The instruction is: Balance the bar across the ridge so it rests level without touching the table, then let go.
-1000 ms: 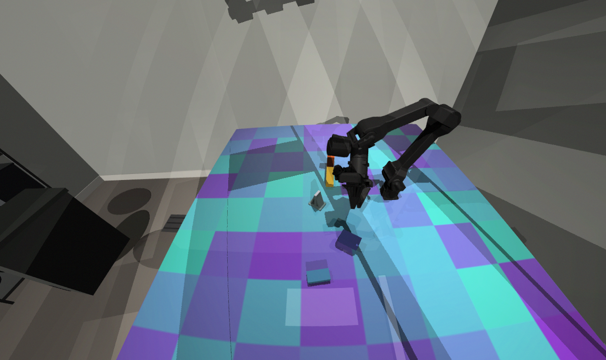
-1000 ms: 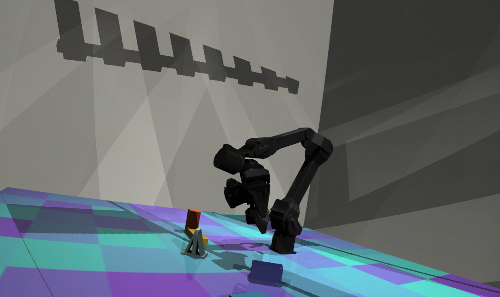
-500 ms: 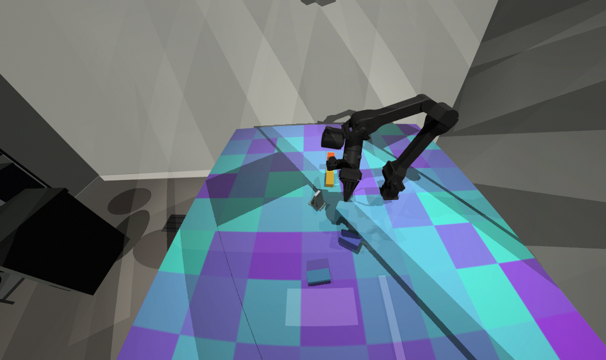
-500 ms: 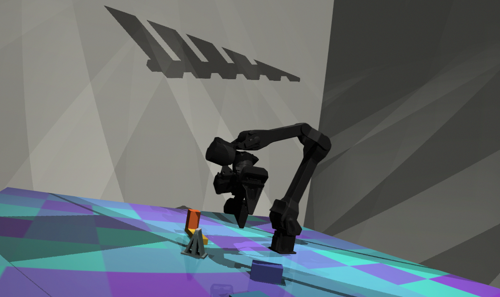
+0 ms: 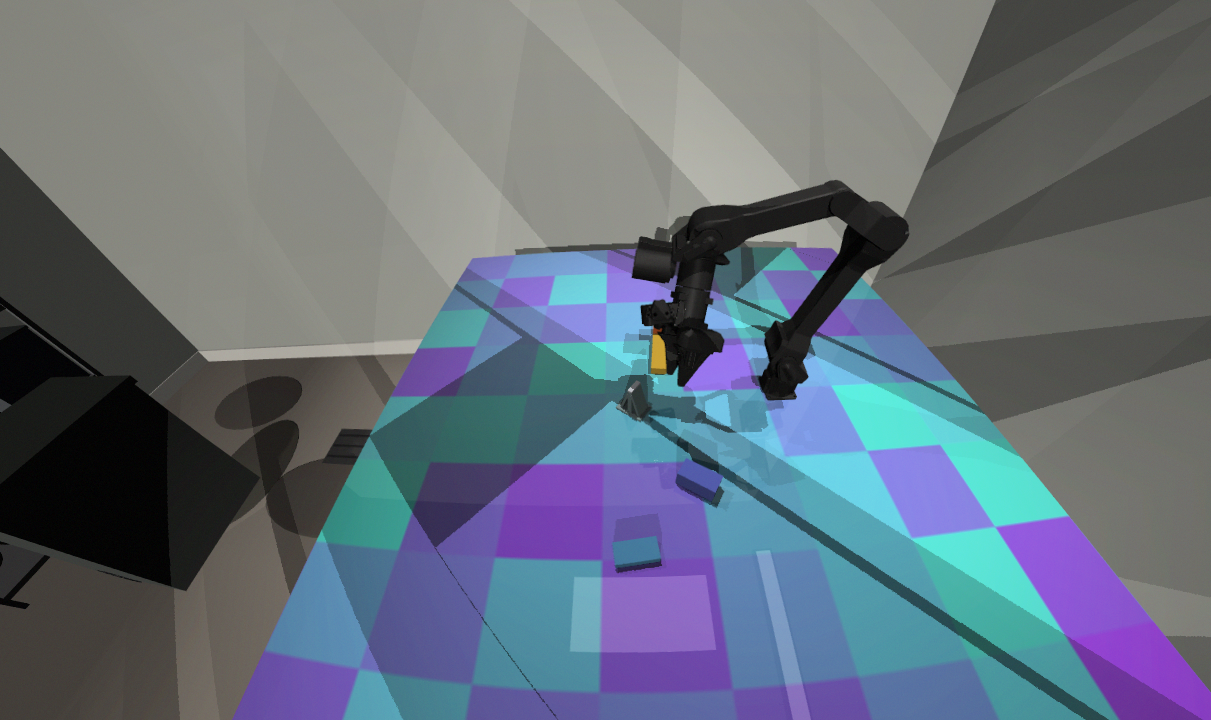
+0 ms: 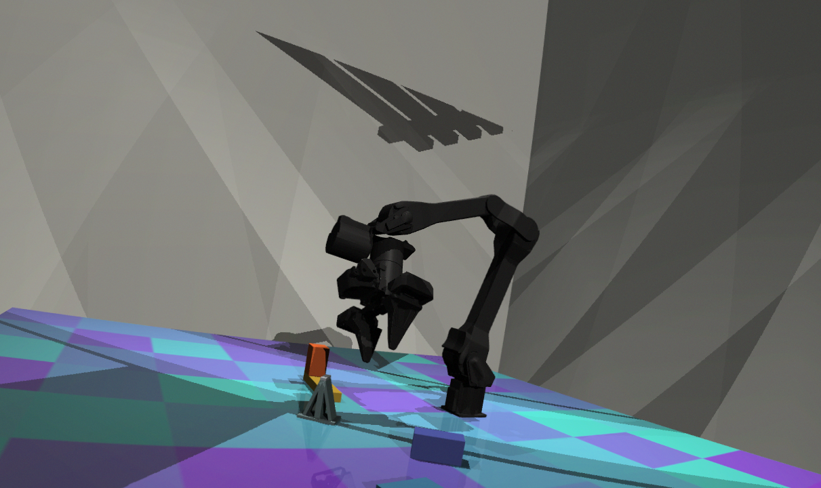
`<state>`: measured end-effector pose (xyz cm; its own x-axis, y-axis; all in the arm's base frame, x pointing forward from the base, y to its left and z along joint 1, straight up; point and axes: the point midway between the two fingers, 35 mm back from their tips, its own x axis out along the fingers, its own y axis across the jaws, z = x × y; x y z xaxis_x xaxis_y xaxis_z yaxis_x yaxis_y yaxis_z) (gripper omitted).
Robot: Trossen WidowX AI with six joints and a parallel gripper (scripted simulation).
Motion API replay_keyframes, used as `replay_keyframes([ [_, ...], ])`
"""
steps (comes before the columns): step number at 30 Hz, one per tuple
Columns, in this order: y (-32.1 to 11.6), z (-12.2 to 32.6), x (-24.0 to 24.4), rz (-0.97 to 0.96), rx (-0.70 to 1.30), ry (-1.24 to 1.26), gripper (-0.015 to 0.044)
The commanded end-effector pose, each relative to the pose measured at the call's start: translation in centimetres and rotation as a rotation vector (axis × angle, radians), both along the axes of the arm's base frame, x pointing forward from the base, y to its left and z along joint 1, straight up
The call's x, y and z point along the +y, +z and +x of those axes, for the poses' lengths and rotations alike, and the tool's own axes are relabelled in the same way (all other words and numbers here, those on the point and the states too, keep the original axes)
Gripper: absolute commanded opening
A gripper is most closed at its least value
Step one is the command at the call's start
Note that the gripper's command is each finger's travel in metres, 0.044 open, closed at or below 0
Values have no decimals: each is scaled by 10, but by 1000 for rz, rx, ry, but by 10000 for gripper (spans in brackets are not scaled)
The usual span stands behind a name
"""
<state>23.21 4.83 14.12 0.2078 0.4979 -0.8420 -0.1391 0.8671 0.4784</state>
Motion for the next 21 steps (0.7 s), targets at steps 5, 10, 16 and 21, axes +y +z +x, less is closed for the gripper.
replay_keyframes([
  [5,3,8,-23,-124,-80,150,315],
  [10,5,12,-37,-196,-119,247,315],
  [16,8,15,-55,-279,-157,368,315],
  [21,10,17,-70,-344,-181,474,315],
])
